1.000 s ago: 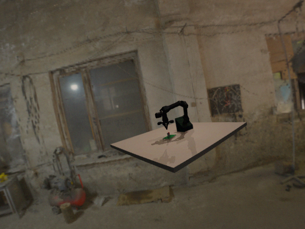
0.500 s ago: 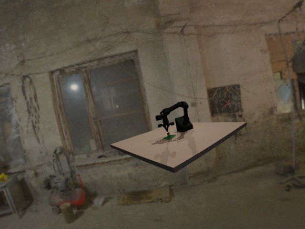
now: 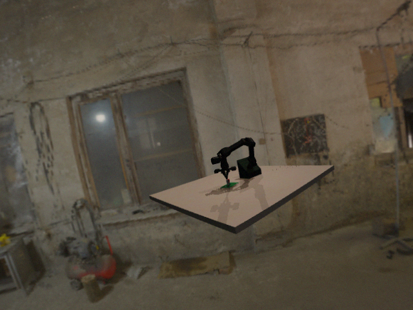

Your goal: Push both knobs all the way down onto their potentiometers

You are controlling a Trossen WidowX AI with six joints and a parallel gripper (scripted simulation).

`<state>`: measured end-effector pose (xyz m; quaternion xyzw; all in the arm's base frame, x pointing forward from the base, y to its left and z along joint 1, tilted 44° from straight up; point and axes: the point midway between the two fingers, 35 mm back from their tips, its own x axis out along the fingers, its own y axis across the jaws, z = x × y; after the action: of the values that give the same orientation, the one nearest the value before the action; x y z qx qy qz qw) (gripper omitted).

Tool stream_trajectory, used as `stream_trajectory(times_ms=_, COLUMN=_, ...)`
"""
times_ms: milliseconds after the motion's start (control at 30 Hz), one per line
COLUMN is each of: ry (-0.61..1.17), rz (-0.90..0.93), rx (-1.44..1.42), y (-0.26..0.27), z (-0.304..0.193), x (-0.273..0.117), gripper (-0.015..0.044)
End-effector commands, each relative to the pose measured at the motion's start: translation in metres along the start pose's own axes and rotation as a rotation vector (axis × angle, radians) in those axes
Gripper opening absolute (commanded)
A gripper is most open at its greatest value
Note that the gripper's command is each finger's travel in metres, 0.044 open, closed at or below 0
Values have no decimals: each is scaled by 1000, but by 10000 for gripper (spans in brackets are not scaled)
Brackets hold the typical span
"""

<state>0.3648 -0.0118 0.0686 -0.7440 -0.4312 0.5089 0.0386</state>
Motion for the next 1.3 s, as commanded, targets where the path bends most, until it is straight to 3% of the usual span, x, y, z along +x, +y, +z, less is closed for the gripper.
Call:
stream_trajectory(times_ms=0, ry=3, rz=-1, rx=3, y=0, z=0, x=1, gripper=0)
stream_trajectory(times_ms=1267, ry=4, rz=-1, rx=3, y=0, z=0, x=6, gripper=0)
